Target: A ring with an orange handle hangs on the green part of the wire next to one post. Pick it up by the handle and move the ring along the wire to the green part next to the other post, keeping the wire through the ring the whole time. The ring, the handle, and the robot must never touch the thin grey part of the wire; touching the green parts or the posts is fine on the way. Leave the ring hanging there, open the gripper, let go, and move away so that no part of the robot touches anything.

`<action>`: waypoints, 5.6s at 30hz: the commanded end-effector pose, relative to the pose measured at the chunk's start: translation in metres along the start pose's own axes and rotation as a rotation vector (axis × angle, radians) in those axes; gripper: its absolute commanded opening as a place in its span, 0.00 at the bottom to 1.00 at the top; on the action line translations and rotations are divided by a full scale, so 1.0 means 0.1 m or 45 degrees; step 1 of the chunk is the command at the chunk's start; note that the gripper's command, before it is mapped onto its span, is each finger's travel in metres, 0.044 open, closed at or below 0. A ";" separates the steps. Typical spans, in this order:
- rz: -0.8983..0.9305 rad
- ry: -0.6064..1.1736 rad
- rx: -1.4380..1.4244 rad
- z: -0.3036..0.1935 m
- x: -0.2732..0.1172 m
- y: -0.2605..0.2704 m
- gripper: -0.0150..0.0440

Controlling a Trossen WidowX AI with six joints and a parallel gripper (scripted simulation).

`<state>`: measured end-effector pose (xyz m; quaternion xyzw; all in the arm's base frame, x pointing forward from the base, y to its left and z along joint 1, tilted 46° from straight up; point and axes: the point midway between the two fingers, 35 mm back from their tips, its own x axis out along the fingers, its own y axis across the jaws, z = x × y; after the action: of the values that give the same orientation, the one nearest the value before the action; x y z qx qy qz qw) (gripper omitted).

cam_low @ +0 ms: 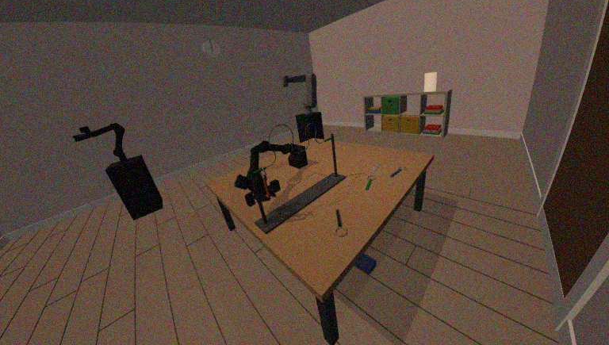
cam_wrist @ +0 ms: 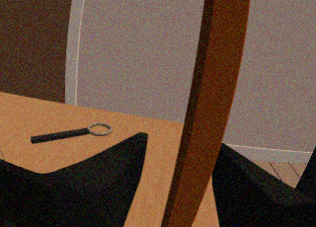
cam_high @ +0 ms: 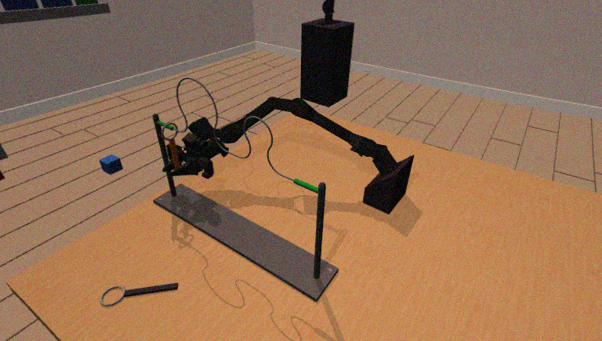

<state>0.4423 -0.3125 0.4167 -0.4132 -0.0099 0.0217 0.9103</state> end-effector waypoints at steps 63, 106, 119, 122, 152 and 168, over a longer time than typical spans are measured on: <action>0.005 0.087 0.010 0.15 -0.08 0.06 0.00; 0.064 0.663 0.194 0.29 -0.61 0.61 0.00; 0.143 0.653 0.491 0.38 -0.61 0.98 0.00; 0.163 0.649 0.565 0.41 -0.61 1.07 0.00; 0.399 0.571 1.484 1.17 -0.60 1.80 0.00; 0.523 0.504 1.978 1.74 -0.60 1.90 0.00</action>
<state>0.3722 -0.0709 0.3804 0.3002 0.2461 0.1032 0.9158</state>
